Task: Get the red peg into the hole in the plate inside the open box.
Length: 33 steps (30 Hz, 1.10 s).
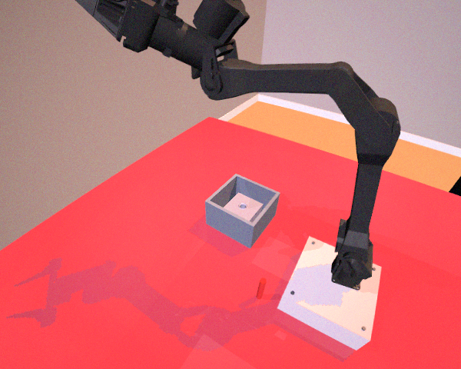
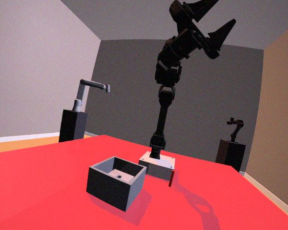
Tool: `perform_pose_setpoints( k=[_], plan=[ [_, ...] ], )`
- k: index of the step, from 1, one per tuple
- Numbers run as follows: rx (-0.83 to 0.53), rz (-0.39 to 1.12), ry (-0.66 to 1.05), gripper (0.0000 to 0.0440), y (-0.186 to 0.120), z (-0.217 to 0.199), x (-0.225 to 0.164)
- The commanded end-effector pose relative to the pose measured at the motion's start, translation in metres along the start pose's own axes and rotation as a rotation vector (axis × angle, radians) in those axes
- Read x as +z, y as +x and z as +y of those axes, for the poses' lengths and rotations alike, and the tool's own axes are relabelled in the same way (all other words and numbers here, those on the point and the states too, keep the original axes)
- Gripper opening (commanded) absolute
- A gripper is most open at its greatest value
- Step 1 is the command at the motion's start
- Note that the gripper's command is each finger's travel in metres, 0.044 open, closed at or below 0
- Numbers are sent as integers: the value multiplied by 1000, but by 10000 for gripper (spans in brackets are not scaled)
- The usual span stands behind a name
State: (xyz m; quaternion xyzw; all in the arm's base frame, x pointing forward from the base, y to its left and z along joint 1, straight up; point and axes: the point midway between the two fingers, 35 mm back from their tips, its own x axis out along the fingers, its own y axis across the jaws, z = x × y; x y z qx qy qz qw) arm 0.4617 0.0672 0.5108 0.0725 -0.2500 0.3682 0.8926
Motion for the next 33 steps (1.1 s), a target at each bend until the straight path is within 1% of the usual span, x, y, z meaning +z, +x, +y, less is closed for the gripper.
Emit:
perform_pose_setpoints(
  k=[1,2,11,22,28,33],
  plan=[
    [-19,1,-10,423,-2,-2,1],
    [-40,5,-16,440,-3,-5,0],
    [-233,81,10,440,-31,-25,-13],
    [-482,237,205,440,-76,-45,-59],
    [-596,343,341,440,-96,-39,-94],
    [-671,452,451,440,-107,-16,-126]
  ],
)
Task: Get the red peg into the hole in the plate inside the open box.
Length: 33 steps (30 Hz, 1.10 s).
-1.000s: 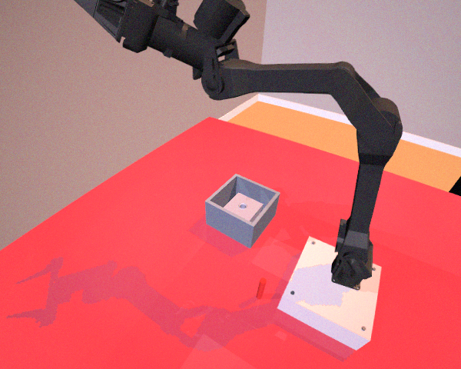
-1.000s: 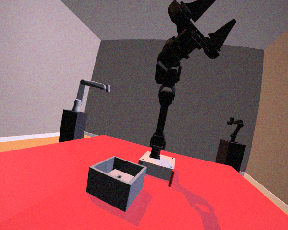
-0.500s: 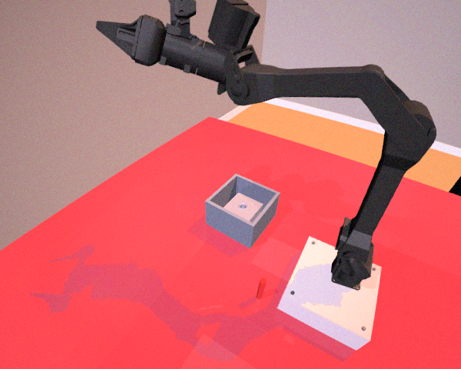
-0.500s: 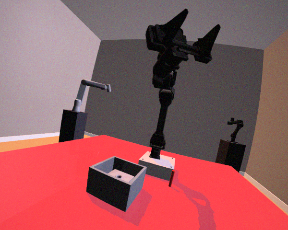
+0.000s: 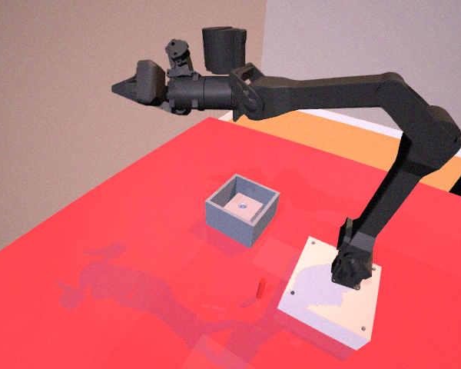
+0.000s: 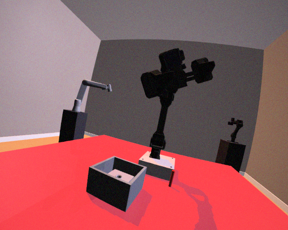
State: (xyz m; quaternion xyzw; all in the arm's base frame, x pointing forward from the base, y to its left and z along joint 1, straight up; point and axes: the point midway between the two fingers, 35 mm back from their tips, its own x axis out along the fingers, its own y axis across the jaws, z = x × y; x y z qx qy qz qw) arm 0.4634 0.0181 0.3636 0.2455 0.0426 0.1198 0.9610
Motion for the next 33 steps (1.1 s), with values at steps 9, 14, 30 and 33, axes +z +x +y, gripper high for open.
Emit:
perform_pose_setpoints(
  k=[9,14,30,33],
  plan=[
    [-184,287,166,440,-22,14,-96],
    [-280,419,216,440,-42,16,-138],
    [-655,804,317,440,-132,6,-249],
    [-740,862,330,440,-153,3,-264]
  ],
)
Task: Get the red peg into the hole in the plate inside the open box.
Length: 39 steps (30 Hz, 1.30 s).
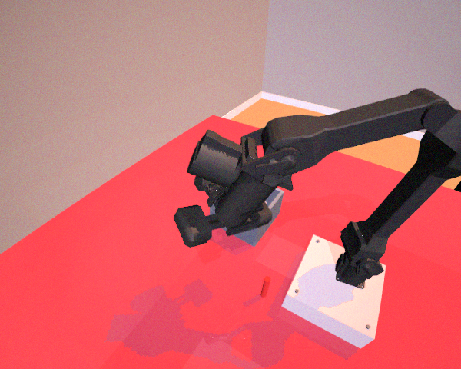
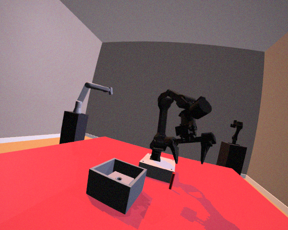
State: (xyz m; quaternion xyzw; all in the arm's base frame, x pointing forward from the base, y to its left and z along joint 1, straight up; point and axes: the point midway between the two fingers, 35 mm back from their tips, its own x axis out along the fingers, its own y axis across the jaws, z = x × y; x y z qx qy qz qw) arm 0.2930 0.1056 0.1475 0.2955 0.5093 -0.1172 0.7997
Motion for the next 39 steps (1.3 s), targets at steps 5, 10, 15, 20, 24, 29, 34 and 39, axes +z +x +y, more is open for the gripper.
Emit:
perform_pose_setpoints(
  k=[5,10,15,20,24,29,34,39],
  plan=[
    [-203,100,76,440,4,-40,-43],
    [-319,139,129,440,8,-63,-63],
    [-402,154,178,440,16,-80,-77],
    [-447,150,221,440,29,-93,-87],
    [-458,139,248,440,44,-102,-95],
    [-446,120,278,440,63,-110,-104],
    [-436,106,303,426,76,-116,-112],
    [-454,120,334,326,82,-125,-121]
  ],
)
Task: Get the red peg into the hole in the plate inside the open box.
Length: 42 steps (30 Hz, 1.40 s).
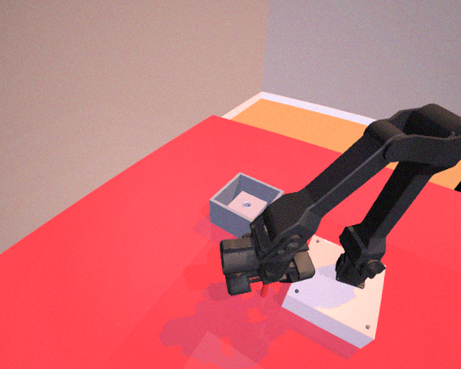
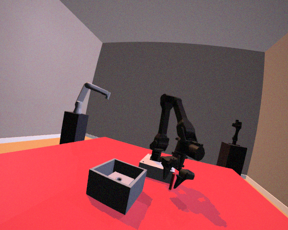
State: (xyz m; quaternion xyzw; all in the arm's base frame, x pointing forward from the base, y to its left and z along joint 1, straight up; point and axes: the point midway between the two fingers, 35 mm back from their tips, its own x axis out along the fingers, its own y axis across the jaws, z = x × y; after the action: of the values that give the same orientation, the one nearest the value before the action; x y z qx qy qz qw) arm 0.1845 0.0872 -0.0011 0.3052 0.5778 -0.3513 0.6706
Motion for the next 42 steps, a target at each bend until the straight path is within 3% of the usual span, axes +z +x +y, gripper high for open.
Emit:
perform_pose_setpoints(
  k=[1,12,13,42],
  plan=[
    [-20,20,16,300,6,-6,-5],
    [-45,89,8,11,4,-7,-7],
    [-49,95,8,0,4,-7,-6],
    [7,-169,-133,0,-79,6,81]
  ],
)
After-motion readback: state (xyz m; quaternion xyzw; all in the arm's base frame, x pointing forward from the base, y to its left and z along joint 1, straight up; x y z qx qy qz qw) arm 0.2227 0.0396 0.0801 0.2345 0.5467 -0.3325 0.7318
